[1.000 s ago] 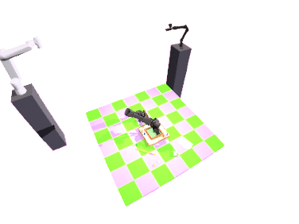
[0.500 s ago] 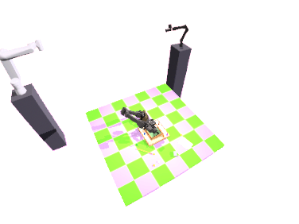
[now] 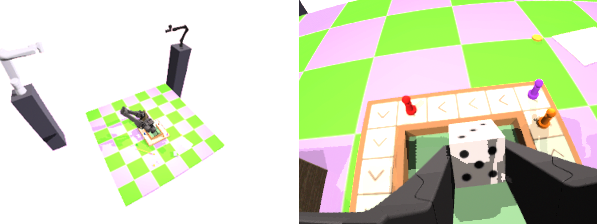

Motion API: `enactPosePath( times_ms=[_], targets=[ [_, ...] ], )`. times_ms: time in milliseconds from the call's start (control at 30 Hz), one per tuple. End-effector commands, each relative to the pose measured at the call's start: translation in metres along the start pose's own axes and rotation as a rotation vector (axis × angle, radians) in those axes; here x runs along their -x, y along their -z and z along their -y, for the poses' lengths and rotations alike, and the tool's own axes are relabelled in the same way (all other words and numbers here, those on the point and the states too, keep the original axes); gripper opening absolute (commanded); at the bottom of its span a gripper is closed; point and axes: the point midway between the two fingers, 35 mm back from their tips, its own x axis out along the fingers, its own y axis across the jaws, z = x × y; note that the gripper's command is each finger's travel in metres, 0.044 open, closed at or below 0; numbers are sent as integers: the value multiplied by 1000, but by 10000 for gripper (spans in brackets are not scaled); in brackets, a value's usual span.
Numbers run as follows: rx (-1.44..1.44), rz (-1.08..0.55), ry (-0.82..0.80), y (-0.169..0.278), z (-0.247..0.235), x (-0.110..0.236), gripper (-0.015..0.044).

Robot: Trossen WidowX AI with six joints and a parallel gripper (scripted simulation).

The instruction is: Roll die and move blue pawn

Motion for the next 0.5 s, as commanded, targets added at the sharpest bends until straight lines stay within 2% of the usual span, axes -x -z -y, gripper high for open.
enactPosePath(
  times_ms=[0,167,467],
  targets=[
    [0,0,3,0,1,0,0],
    [0,0,3,0,1,0,0],
    [0,1,2,-2,1,2,236]
  ],
)
